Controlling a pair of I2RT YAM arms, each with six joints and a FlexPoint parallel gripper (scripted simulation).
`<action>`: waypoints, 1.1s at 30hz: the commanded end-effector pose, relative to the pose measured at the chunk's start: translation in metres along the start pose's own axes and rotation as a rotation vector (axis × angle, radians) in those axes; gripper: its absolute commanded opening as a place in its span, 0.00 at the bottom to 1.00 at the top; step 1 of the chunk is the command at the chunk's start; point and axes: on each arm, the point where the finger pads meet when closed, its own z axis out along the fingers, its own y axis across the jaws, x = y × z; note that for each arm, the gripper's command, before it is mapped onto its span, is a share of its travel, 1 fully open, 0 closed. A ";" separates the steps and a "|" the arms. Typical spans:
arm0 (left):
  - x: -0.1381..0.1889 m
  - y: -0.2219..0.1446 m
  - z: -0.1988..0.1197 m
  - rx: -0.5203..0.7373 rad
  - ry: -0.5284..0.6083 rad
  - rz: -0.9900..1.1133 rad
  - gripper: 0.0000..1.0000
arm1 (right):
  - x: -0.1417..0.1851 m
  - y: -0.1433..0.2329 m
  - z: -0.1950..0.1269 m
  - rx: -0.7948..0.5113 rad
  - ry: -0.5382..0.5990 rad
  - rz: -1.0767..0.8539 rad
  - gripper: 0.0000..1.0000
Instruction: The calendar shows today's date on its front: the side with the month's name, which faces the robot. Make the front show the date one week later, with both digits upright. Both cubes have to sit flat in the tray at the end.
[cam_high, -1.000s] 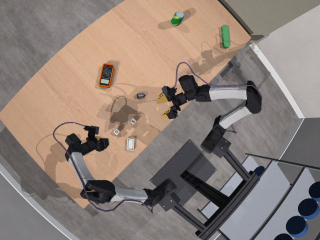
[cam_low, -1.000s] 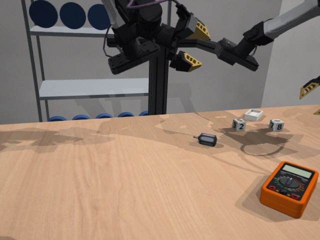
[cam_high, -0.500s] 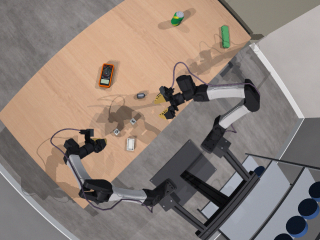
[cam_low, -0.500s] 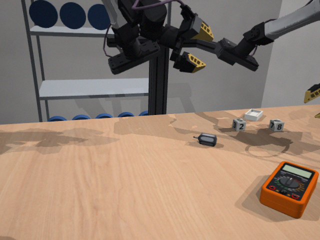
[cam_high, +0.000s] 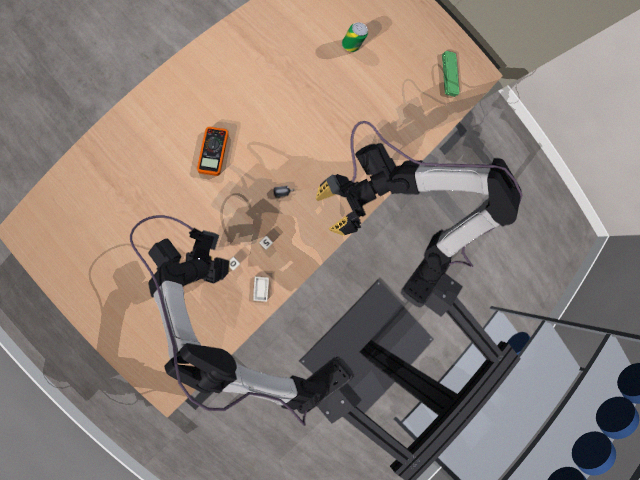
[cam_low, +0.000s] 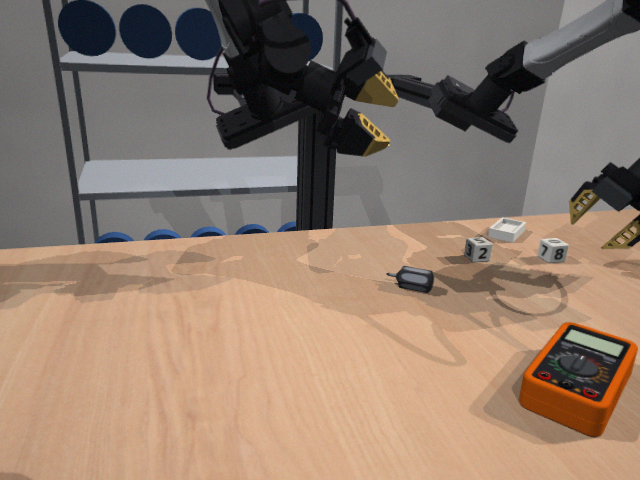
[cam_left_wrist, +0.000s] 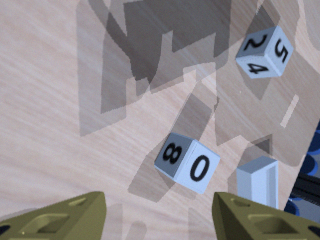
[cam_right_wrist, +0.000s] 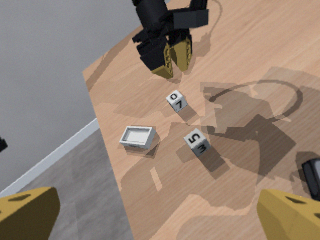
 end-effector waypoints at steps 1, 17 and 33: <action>-0.021 -0.005 0.016 -0.200 0.126 0.158 0.55 | -0.003 -0.006 -0.021 -0.068 0.040 -0.246 1.00; -0.053 -0.087 0.086 -0.395 0.436 0.582 0.55 | 0.011 -0.029 -0.071 -0.074 0.063 -0.547 1.00; -0.045 -0.091 0.121 -0.378 0.454 0.632 0.47 | 0.010 -0.036 -0.074 -0.050 0.071 -0.554 1.00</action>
